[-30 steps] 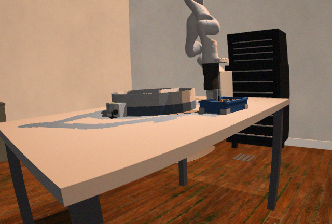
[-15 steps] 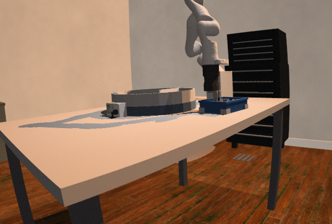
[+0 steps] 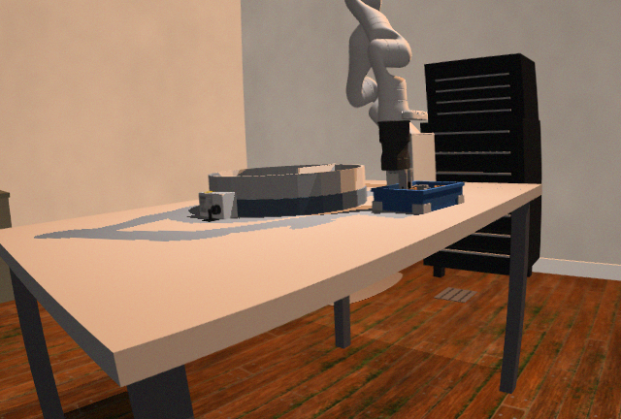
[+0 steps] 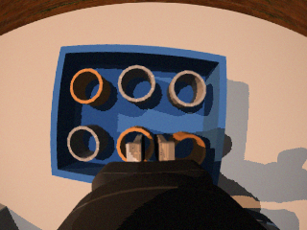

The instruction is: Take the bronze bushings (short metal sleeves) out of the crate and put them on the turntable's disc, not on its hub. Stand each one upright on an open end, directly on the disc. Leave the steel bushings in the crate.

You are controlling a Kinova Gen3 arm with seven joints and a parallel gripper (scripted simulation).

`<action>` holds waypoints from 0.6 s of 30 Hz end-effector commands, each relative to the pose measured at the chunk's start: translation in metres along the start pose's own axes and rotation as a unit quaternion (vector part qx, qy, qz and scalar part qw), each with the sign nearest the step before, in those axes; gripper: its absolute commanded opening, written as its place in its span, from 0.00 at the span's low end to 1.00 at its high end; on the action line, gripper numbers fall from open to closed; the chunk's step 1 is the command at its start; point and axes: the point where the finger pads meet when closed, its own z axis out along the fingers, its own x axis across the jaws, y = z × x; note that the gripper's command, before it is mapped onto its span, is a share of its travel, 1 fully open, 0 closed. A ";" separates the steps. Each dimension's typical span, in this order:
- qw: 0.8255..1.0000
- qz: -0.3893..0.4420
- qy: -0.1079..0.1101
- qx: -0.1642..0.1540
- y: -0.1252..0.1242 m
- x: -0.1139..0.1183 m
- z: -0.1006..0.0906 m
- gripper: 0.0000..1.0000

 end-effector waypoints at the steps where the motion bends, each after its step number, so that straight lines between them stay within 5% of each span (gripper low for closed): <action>1: 1.000 0.000 0.001 0.001 -0.001 0.001 -0.001 0.36; 10: 1.000 0.000 0.001 0.001 -0.001 0.001 -0.001 0.36; 11: 1.000 0.000 0.001 0.001 -0.001 0.001 -0.001 0.00; 18: 1.000 0.000 0.001 0.001 -0.001 0.001 -0.001 0.00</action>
